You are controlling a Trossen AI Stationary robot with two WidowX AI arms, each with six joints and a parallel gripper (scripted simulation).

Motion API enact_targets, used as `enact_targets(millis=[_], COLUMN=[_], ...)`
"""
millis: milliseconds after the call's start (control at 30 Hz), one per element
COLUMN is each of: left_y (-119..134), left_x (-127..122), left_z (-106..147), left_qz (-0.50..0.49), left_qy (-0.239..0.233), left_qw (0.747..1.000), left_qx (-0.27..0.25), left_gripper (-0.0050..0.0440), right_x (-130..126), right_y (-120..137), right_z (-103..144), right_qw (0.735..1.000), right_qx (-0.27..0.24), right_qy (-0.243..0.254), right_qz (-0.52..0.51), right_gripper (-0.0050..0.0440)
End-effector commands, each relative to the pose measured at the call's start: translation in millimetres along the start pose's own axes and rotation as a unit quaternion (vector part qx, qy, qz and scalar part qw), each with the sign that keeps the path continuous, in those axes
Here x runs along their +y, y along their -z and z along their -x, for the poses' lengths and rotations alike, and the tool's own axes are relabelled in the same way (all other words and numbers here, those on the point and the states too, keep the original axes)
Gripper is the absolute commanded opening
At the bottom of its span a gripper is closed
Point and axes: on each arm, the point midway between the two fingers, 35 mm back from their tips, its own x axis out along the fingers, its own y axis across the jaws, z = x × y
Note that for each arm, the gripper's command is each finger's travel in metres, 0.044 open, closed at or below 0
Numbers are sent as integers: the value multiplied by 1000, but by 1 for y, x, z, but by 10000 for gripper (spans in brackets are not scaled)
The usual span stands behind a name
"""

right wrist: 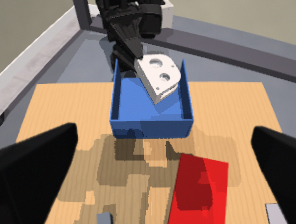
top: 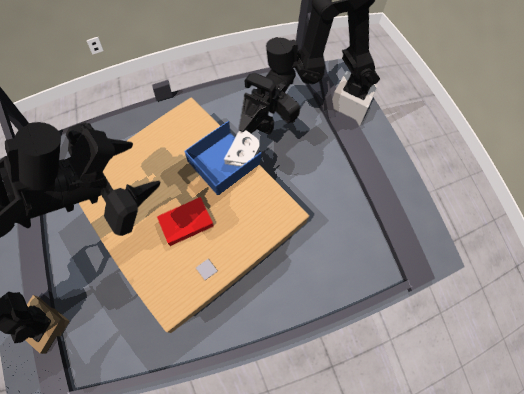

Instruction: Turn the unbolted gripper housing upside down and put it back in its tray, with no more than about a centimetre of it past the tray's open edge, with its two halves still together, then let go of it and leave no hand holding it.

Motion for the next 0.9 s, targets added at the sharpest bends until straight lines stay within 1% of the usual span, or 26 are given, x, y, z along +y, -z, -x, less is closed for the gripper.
enact_targets(millis=[0,767,833,867], left_y=[1,1,1,1], left_x=[-2,6,2,2], left_z=[-1,-2,-1,-1], left_qz=[2,2,7,7], left_qy=[4,4,7,7], left_qw=[1000,1000,1000,1000], left_qx=[1,1,1,1], left_gripper=[152,152,200,213], right_x=[-1,-1,-1,-1], right_y=[-8,-8,-8,-8], right_z=[6,6,6,6], right_qw=[1000,1000,1000,1000], right_qx=[-12,-12,-12,-12], right_qy=[2,2,2,2], right_qz=[-1,-1,-1,-1], right_gripper=[437,437,437,437])
